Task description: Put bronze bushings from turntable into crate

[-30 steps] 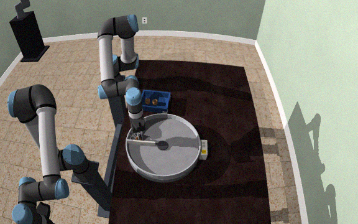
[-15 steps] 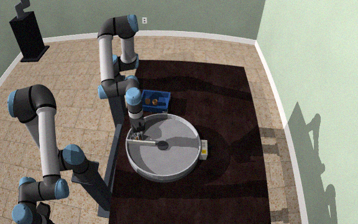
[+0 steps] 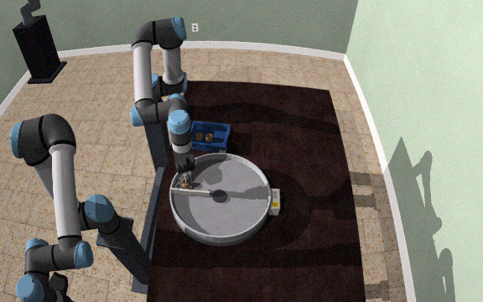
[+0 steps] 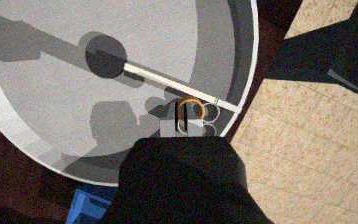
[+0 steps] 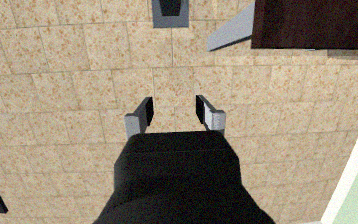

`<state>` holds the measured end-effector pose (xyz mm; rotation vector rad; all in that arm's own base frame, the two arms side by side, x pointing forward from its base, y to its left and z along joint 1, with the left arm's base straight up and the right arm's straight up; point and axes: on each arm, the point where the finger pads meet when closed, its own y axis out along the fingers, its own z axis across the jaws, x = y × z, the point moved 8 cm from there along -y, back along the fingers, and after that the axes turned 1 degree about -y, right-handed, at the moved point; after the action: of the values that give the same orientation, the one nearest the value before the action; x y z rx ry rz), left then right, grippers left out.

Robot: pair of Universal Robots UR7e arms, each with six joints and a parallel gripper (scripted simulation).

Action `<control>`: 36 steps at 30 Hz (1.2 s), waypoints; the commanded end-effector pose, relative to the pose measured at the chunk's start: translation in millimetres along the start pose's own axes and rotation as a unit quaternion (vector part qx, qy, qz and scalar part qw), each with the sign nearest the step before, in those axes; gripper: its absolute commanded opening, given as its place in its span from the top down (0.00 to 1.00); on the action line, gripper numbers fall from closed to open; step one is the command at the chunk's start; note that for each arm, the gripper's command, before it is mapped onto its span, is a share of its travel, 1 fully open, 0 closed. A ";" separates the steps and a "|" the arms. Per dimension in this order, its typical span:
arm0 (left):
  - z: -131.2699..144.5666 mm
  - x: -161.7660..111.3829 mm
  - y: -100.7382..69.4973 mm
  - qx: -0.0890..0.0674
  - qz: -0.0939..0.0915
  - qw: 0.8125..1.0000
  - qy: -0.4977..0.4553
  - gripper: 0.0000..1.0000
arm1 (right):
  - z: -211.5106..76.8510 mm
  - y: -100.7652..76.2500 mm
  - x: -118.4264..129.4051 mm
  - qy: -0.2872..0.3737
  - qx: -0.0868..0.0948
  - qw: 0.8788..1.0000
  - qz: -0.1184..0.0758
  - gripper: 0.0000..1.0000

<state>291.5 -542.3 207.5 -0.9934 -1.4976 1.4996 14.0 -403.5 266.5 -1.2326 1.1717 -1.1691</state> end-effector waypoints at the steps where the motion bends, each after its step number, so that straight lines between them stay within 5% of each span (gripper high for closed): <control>1: 0.0 -0.2 -19.6 0.000 0.000 1.000 0.000 1.00 | 0.1 -0.5 0.2 0.000 0.000 1.000 -0.001 0.00; 36: 0.0 -0.2 -25.6 0.000 0.000 1.000 0.000 1.00 | 0.1 -0.5 0.2 0.000 0.000 1.000 -0.001 0.00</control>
<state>291.4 -542.2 232.2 -0.9918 -1.4984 1.4979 14.0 -403.5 266.5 -1.2326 1.1717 -1.1691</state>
